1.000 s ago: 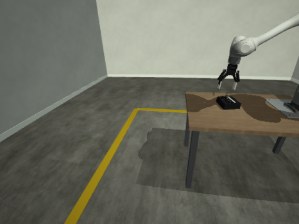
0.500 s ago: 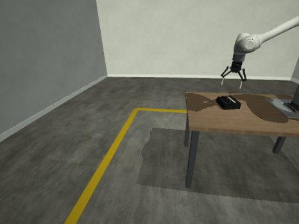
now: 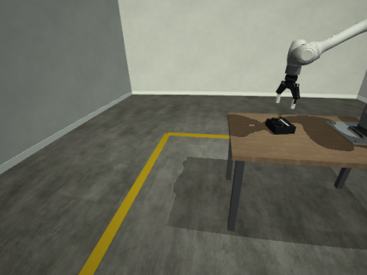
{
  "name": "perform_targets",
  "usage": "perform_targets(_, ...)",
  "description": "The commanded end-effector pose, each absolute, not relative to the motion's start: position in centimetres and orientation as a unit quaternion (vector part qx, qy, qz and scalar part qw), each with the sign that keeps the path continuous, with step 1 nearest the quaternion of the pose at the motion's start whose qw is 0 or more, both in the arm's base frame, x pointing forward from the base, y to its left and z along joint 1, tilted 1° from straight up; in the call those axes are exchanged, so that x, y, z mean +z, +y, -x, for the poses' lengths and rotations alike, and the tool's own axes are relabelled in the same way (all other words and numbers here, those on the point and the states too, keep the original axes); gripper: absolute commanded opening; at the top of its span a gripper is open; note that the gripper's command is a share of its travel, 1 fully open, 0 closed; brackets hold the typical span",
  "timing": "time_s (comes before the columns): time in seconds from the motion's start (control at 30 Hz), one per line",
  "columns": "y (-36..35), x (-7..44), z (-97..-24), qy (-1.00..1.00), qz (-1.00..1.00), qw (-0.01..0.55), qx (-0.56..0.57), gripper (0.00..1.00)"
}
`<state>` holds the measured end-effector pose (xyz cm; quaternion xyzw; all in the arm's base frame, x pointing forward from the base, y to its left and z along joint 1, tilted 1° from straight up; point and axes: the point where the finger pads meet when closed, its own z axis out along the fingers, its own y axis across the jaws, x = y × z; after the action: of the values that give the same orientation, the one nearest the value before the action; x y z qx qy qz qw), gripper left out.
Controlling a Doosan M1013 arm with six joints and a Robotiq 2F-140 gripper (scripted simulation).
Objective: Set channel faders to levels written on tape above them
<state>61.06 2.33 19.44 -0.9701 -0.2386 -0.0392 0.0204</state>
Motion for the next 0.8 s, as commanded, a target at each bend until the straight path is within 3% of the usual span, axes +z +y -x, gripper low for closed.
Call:
perform_targets(0.0, 2.3, 19.4, -61.1, -0.128, 0.992, 0.005, -0.018, 1.00)
perform_targets(0.6, 2.0, 18.9, -61.7, 0.088, 0.996, -0.004, -0.003, 1.00)
perform_targets(0.77, 1.5, 18.2, -62.5, 0.249, 0.969, -0.003, -0.004, 1.00)
